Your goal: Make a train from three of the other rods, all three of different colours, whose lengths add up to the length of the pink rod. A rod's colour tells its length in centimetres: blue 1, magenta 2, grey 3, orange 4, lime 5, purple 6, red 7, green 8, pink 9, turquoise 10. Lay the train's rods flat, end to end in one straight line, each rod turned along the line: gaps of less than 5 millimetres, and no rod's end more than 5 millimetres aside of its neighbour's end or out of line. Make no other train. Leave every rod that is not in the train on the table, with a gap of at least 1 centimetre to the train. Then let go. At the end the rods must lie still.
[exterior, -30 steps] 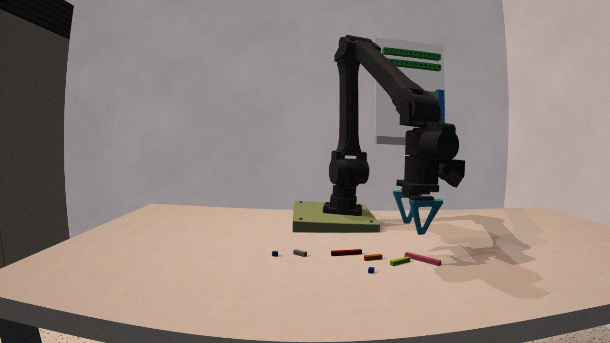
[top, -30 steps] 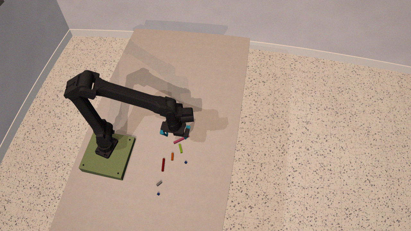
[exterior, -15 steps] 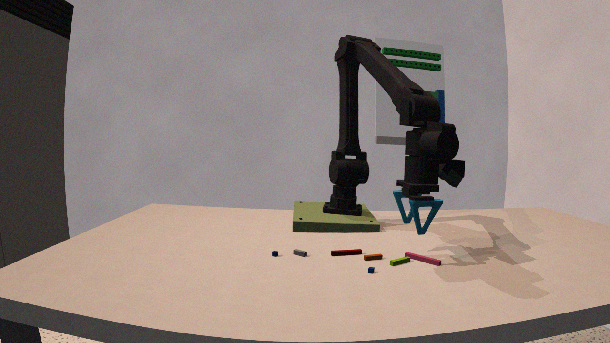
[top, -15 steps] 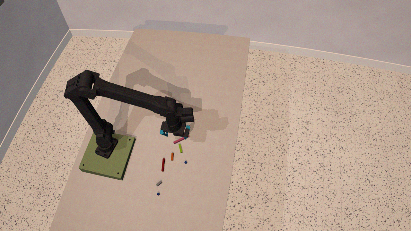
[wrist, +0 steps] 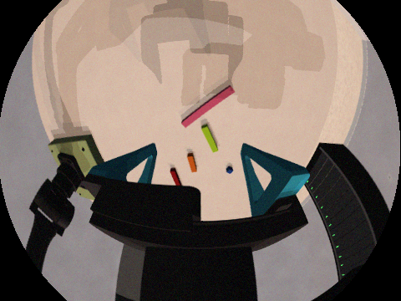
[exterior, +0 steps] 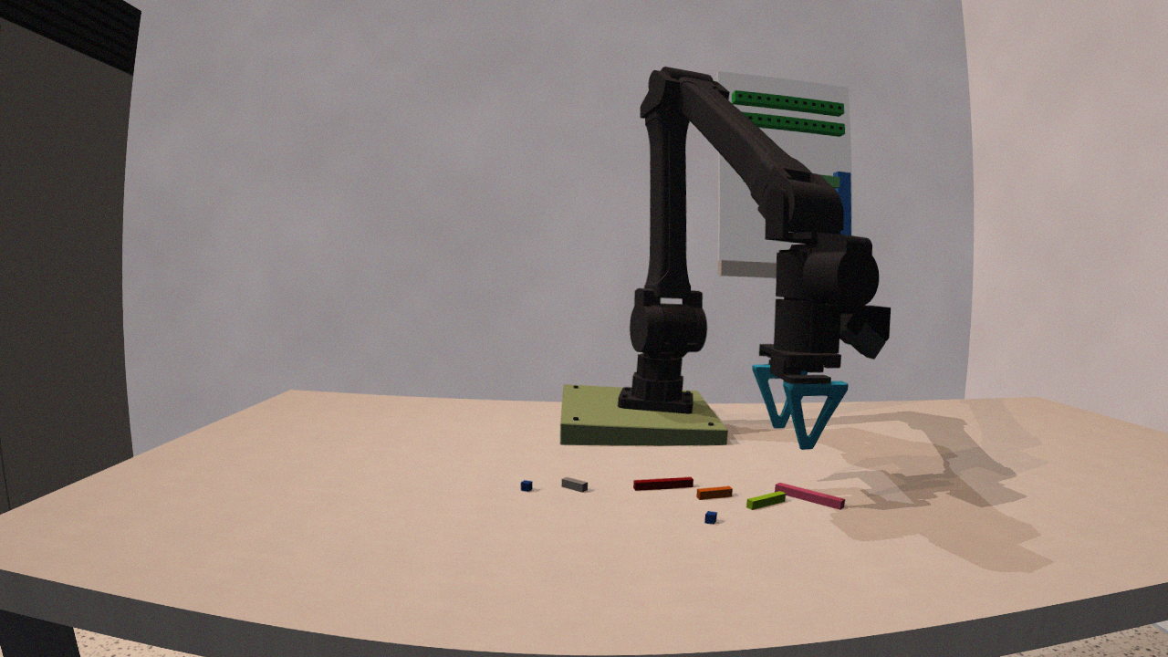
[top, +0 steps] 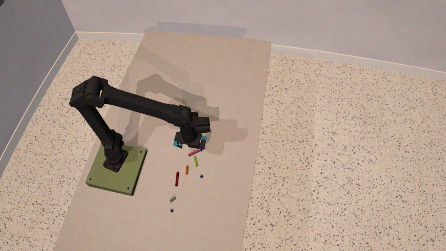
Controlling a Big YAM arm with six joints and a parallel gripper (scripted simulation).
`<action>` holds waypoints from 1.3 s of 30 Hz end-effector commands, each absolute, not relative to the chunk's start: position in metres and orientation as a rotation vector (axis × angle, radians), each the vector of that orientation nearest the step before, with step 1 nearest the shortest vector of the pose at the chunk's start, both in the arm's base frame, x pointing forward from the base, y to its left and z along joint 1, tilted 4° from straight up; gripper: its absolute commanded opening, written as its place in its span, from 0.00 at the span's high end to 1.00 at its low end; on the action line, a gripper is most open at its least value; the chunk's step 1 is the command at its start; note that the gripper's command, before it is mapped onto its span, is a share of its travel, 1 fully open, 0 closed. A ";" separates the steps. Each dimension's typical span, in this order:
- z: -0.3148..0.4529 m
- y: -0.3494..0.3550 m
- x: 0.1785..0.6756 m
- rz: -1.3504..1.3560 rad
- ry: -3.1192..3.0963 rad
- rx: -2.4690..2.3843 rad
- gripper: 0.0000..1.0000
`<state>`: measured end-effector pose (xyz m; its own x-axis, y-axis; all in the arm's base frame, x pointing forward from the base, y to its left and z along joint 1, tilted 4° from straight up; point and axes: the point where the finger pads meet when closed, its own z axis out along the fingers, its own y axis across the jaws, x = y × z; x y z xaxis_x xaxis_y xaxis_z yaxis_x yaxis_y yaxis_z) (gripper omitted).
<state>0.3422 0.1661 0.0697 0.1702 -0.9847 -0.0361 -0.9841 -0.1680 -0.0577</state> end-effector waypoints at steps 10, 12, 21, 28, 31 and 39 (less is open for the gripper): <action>0.088 0.176 0.362 -0.045 1.941 -2.330 0.00; 0.088 0.176 0.362 -0.045 1.942 -2.329 0.00; 0.086 0.165 0.368 -0.035 2.071 -2.220 0.00; 0.087 0.147 0.377 -0.020 2.295 -1.978 0.00; 0.086 0.142 0.379 -0.015 2.357 -1.906 0.00; 0.085 0.129 0.383 -0.006 2.488 -1.732 0.00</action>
